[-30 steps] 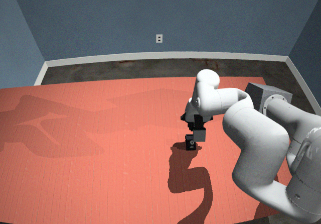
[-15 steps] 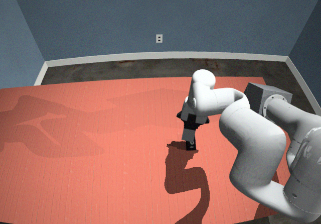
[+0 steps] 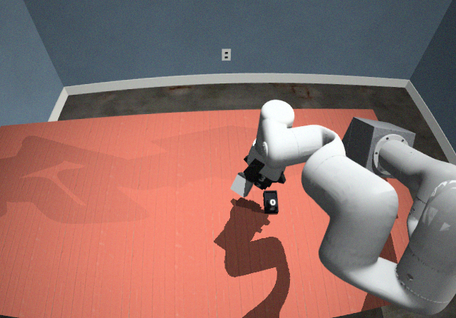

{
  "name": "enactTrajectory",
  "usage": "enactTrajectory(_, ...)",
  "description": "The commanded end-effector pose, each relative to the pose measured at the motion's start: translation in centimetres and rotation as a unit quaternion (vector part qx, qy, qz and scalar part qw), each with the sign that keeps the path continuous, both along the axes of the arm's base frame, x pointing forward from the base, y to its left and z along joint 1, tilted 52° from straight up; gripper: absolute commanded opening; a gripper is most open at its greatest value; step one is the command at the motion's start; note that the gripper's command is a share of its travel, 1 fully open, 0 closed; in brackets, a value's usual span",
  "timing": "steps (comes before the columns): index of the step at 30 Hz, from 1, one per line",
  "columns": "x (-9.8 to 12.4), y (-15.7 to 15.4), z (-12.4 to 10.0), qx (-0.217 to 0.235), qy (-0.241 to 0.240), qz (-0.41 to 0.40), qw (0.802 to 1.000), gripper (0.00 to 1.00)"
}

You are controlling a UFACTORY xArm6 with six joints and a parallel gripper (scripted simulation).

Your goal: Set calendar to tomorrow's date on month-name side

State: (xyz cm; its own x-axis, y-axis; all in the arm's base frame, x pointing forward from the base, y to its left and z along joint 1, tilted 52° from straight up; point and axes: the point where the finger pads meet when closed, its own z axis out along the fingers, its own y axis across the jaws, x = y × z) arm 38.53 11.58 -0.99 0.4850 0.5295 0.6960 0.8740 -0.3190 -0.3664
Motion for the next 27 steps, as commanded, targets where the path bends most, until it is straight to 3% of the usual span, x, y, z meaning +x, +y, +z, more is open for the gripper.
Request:
enactTrajectory(1,1.1,0.2,0.2,-0.001,0.066,-0.045,0.997,0.29)
enactTrajectory(9,2.7,0.6,0.5,0.002,0.162,-0.121,0.979,0.29)
enactTrajectory(12,2.9,0.7,0.6,0.003,0.174,-0.131,0.976,0.29)
enactTrajectory(20,4.6,1.2,0.9,0.006,0.274,-0.210,0.938,0.29)
enactTrajectory(27,5.5,1.5,1.1,0.007,0.327,-0.252,0.911,0.29)
